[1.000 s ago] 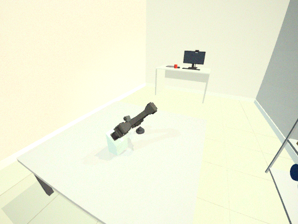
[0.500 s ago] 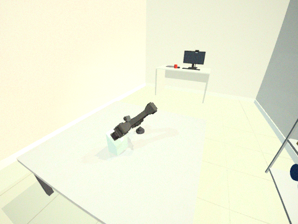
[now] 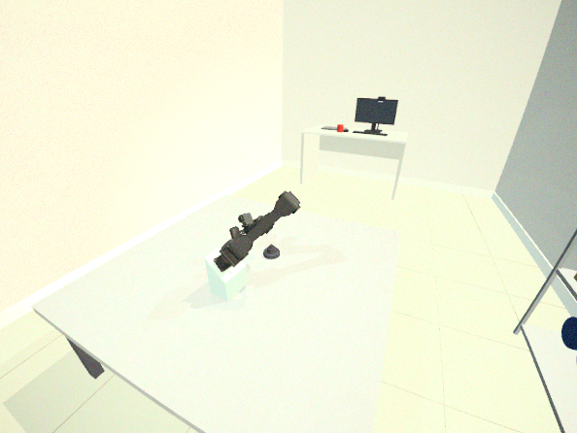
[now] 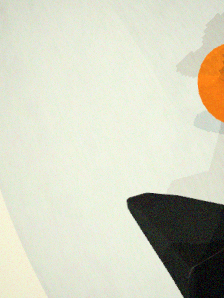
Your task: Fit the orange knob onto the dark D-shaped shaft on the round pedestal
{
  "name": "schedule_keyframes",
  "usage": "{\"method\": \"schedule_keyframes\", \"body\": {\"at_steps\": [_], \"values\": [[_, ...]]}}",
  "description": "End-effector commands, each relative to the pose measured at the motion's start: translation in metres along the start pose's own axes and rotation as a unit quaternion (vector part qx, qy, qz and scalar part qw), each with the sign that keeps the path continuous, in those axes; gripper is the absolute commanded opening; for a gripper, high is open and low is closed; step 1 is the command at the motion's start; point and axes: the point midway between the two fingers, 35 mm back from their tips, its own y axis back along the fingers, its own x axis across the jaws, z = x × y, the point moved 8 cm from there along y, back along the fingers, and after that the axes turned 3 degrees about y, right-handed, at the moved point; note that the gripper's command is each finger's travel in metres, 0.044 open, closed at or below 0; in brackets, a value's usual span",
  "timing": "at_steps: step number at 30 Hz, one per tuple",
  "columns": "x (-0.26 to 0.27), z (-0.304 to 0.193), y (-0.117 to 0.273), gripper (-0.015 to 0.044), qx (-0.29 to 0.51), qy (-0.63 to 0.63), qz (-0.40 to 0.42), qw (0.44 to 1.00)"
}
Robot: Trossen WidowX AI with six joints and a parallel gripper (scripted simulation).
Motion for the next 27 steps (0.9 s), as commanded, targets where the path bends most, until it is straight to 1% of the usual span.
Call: {"method": "schedule_keyframes", "body": {"at_steps": [1,4,6,10,14,18,21,23,27], "values": [[0.000,0.022,0.011,0.0440,0.001,-0.002,-0.004,1.000],[0.000,0.022,0.010,0.0440,0.005,-0.004,-0.002,1.000],[-0.004,0.029,0.001,0.0440,0.044,-0.024,0.016,0.999],[-0.009,0.049,-0.021,0.0440,0.177,-0.066,0.056,0.980],[-0.008,0.068,-0.032,0.0440,0.320,-0.076,0.075,0.941],[-0.006,0.092,-0.034,0.0440,0.458,-0.050,0.063,0.885],[-0.005,0.113,-0.032,0.0440,0.541,-0.012,0.035,0.840],[-0.005,0.118,-0.031,0.0440,0.558,-0.001,0.027,0.830],[-0.005,0.118,-0.031,0.0440,0.558,-0.001,0.027,0.830]]}}
